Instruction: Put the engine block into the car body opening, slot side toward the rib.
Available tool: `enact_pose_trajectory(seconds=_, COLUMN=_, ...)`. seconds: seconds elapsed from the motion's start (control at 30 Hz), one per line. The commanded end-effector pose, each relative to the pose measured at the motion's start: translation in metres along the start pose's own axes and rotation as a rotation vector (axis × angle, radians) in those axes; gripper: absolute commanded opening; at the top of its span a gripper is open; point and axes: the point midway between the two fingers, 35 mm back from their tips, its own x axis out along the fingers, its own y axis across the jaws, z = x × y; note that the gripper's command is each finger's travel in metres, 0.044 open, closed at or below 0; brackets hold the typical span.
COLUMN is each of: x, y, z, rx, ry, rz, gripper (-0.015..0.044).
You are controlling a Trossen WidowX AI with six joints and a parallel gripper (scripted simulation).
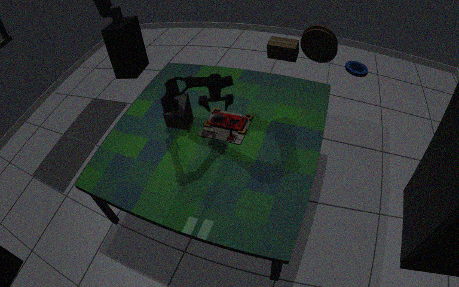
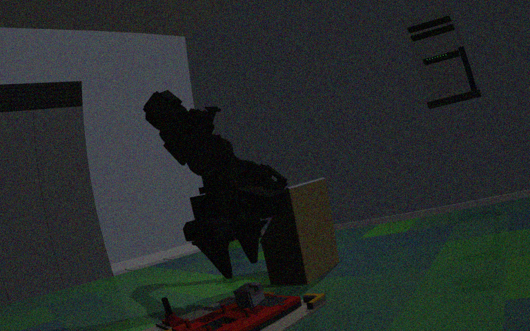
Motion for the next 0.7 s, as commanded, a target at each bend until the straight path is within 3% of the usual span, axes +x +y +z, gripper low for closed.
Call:
enact_pose_trajectory(seconds=0.0, x=0.013, y=0.003, z=0.0, rx=-0.014, ry=0.008, rz=0.006, gripper=0.044)
enact_pose_trajectory(seconds=0.67, x=0.041, y=0.003, z=0.0, rx=-0.014, ry=0.008, rz=0.006, gripper=0.044)
